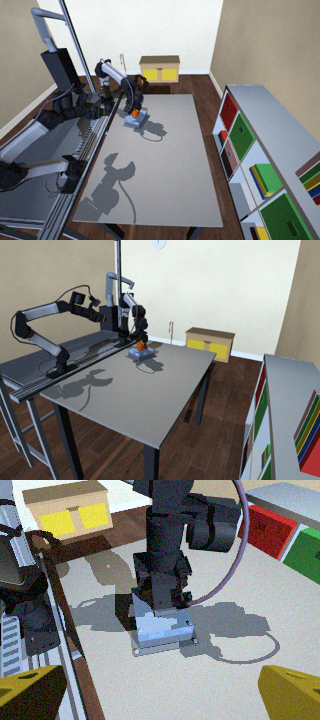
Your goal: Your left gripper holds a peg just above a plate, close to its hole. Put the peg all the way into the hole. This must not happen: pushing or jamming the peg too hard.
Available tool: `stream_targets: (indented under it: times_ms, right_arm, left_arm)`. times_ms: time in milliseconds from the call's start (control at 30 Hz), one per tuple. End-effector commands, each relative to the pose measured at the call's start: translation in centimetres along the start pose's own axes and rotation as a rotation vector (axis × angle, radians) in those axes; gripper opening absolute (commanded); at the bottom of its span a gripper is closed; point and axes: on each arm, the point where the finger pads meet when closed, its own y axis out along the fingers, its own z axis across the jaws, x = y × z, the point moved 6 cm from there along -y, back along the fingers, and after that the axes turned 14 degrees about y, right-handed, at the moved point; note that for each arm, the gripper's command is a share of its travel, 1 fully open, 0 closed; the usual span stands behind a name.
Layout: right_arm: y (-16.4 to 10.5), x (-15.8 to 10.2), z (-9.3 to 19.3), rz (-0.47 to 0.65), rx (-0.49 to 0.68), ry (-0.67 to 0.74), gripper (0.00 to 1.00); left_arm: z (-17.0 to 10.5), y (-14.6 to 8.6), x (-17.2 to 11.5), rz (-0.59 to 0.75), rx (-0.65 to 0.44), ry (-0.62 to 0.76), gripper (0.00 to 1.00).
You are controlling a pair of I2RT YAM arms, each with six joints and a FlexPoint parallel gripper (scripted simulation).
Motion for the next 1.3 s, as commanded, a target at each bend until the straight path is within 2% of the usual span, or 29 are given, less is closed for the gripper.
stream_targets:
  times_ms: [0, 267, 467, 633, 800, 933, 1033, 1267]
  right_arm:
    - [-0.6, 0.7, 0.3, -0.027, 0.013, 0.0, 1.0]
    - [-0.6, 0.7, 0.3, -0.027, 0.013, 0.0, 1.0]
    - [-0.6, 0.7, 0.3, -0.027, 0.013, 0.0, 1.0]
    - [-0.6, 0.7, 0.3, -0.027, 0.013, 0.0, 1.0]
    - [-0.6, 0.7, 0.3, -0.027, 0.013, 0.0, 1.0]
    - [-0.6, 0.7, 0.3, -0.027, 0.013, 0.0, 1.0]
    - [-0.6, 0.7, 0.3, -0.027, 0.013, 0.0, 1.0]
    - [-0.6, 0.7, 0.3, -0.027, 0.013, 0.0, 1.0]
  left_arm:
    - [0.2, 0.2, 0.2, -0.002, 0.011, 0.001, 0.34]
    - [-0.7, -0.4, 0.0, -0.001, -0.012, 0.008, 0.34]
    - [-0.3, -1.3, -0.2, -0.002, 0.026, -0.001, 0.34]
    - [-1.1, -1.0, -0.2, -0.001, 0.01, 0.004, 0.34]
    - [0.2, -0.4, 0.0, 0.0, 0.011, 0.005, 0.34]
    - [0.0, -0.2, 0.1, 0.001, -0.001, 0.007, 0.34]
    - [-0.3, -0.6, 0.0, -0.002, 0.031, -0.007, 0.34]
    - [0.0, 0.2, 0.3, 0.001, 0.01, 0.001, 0.34]
